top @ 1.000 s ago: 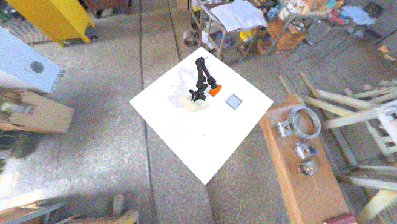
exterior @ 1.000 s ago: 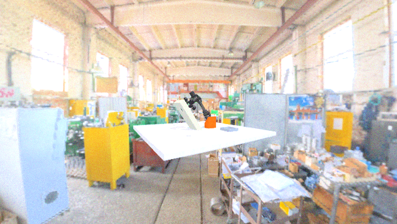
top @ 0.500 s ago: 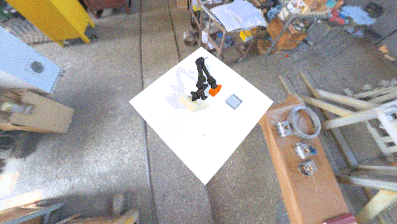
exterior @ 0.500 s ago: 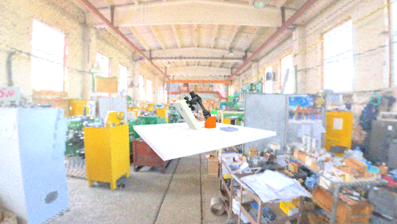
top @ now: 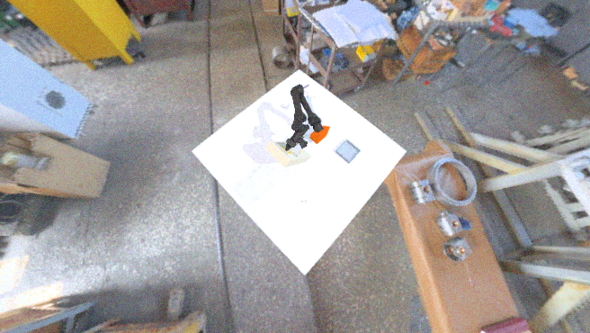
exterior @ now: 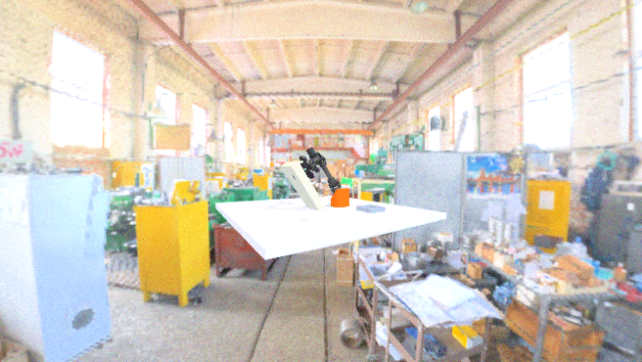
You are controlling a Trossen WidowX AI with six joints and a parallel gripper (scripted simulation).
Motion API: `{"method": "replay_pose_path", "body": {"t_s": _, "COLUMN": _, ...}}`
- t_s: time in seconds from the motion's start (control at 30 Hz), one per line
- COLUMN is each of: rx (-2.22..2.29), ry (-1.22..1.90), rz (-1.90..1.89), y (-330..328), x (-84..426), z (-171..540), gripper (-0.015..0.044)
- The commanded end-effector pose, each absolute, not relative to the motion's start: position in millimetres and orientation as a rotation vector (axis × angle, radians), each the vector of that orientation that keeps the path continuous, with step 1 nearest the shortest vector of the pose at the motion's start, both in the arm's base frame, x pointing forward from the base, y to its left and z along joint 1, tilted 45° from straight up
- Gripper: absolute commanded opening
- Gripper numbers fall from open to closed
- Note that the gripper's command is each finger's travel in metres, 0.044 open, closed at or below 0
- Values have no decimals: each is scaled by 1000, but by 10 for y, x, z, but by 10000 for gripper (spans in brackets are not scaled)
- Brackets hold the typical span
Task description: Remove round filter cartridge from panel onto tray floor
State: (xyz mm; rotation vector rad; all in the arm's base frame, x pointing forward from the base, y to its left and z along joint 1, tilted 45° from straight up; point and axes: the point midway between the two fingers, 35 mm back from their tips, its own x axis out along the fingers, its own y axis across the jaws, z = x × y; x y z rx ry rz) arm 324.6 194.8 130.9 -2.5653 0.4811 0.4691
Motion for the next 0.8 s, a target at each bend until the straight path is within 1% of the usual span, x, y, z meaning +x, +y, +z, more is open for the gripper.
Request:
{"method": "replay_pose_path", "body": {"t_s": 0.0, "rx": -2560, "ry": 486, "rz": 481, "y": 1958, "x": 3240, "z": 1322, "gripper": 0}}
{"method": "replay_pose_path", "body": {"t_s": 0.47, "rx": -2528, "ry": 492, "rz": 472, "y": 2124, "x": 2643, "z": 1594, "gripper": 0}}
{"method": "replay_pose_path", "body": {"t_s": 0.77, "rx": -2527, "ry": 491, "rz": 470, "y": 2076, "x": 2590, "z": 1562, "gripper": 0}}
